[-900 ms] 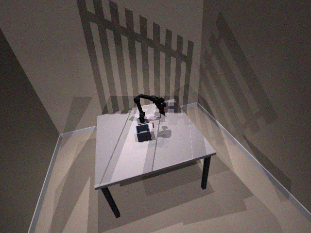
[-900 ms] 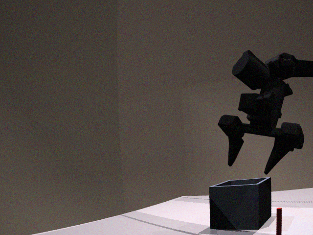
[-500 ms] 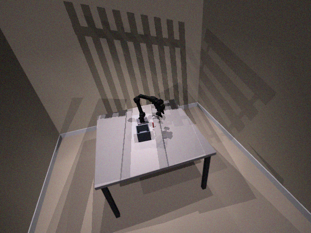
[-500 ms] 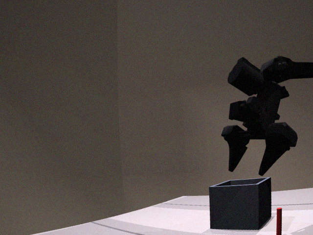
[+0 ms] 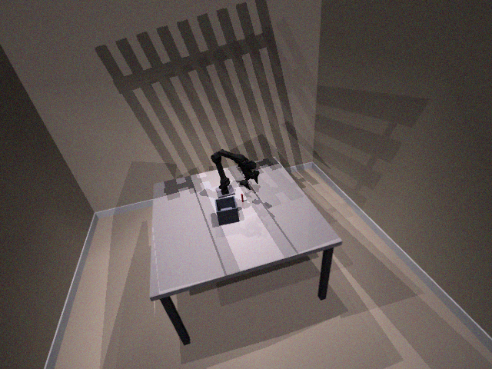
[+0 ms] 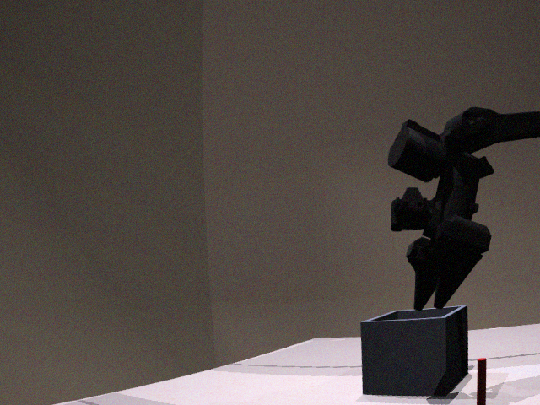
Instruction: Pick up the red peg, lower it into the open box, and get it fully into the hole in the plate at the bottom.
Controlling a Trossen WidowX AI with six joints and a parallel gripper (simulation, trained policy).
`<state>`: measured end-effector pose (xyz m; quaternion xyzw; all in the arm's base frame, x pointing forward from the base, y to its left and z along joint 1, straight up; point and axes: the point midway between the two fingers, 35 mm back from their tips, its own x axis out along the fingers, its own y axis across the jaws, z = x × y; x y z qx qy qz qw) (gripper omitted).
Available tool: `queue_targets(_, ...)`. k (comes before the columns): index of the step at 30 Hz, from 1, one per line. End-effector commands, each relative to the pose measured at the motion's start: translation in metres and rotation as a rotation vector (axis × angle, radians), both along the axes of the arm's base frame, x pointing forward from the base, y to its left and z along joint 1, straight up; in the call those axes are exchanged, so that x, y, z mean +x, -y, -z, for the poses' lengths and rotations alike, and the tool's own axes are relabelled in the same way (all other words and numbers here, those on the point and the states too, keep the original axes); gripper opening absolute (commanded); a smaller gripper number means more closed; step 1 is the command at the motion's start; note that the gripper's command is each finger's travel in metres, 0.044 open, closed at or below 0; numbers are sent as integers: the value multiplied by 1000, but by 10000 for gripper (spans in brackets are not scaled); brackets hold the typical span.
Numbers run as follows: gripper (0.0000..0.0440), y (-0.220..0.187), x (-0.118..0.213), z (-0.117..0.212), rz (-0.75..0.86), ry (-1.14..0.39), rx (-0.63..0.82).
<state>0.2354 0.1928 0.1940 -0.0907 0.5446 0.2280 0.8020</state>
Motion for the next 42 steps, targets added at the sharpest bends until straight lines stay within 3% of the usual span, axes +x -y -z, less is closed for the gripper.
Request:
queue_targets(1,440,7,-2,6,95,-51,16)
queue_targets(22,440,49,-20,36,765,-346,80)
queue_targets(42,440,78,-57,79,1334,-585,36)
